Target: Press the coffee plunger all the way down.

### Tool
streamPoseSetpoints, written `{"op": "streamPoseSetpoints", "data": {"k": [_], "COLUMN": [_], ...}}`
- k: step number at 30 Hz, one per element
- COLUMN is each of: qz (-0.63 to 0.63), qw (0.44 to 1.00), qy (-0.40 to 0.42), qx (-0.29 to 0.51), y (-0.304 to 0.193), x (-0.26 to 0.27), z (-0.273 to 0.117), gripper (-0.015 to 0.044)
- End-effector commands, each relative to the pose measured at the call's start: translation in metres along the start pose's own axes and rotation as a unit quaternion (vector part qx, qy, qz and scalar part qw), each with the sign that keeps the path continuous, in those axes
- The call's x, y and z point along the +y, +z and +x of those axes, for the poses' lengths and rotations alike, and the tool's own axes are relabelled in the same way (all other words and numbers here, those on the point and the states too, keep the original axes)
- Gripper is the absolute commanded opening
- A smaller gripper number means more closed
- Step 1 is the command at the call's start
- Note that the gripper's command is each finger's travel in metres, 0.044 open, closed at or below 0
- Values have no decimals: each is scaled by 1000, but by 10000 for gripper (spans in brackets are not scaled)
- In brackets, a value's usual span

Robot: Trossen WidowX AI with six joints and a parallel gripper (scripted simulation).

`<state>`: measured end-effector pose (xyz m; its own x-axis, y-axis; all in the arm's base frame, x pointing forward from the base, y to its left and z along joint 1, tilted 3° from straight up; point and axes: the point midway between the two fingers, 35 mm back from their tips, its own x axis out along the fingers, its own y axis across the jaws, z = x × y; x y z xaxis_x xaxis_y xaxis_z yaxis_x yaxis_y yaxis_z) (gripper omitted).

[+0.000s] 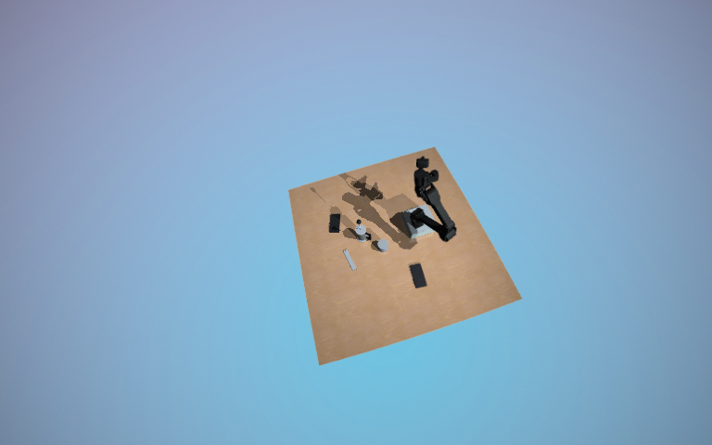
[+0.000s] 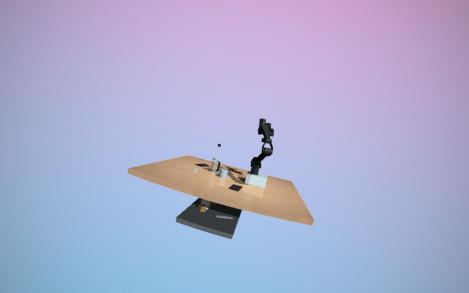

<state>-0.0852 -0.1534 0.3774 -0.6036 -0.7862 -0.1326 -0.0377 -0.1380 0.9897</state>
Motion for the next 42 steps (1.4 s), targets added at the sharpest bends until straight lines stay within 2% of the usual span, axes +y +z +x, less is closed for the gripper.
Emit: {"op": "streamPoseSetpoints", "data": {"k": [1,4,7,13,18,22,27,31,33,42], "qz": [-6,-60,-155,-344,-465,-533,-570,-567,-563,-563], "qw": [1000,997,977,873,739,600,419,281,257,256], "qy": [-1,-3,4,68,158,256,383,481,498,499], "qx": [6,57,149,338,461,539,593,607,607,607], "y": [-3,-25,-66,-152,-209,-243,-265,-274,-274,-280], "x": [0,-2,-6,-21,-40,-59,-84,-103,-107,-162], "z": [0,3,1,-29,-77,-128,-196,-247,-257,-252], "gripper": [426,440,440,440,440,440,440,440,440,440]}}
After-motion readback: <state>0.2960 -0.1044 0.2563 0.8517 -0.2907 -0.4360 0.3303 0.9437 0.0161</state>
